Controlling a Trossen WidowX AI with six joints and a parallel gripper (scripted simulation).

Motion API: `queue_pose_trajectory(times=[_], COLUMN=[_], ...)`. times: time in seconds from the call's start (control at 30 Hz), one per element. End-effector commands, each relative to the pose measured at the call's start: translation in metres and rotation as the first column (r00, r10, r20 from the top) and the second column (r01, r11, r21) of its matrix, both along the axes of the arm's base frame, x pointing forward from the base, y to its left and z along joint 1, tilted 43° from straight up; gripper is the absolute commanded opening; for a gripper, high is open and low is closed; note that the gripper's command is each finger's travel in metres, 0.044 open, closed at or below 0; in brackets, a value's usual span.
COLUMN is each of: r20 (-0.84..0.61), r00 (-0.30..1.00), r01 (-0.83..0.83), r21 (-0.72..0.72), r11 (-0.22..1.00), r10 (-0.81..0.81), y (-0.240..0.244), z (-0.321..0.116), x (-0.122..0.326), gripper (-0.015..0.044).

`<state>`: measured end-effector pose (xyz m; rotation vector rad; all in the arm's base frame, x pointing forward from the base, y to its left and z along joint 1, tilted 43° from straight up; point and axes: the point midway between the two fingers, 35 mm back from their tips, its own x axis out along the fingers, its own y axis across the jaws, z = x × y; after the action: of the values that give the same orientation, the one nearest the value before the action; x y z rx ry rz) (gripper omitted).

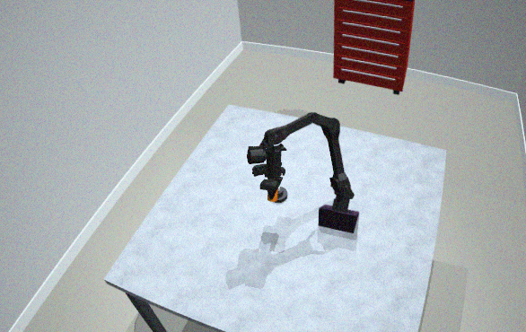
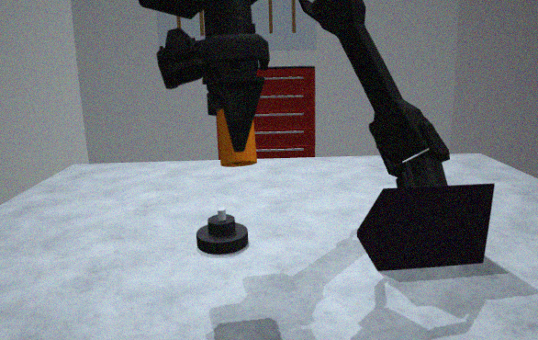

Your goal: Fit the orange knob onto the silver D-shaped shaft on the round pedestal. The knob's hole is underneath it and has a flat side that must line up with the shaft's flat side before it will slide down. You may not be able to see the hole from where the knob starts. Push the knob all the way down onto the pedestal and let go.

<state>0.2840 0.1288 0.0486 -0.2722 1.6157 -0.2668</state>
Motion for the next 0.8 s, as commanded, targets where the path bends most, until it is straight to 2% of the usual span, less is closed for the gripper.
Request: queue_pose_trajectory(times=[0.0,0.57,0.77], r20=[0.005,0.002,0.001], r00=[1.000,1.000,1.000], r01=[0.000,0.020,0.023], r21=[0.076,0.453,0.524], r11=[0.997,0.891,0.851], r10=[0.000,-0.023,-0.027], y=[0.004,0.020,0.024], z=[0.008,0.044,0.051], x=[0.001,0.006,0.008], gripper=[0.0000,0.0000,0.0000])
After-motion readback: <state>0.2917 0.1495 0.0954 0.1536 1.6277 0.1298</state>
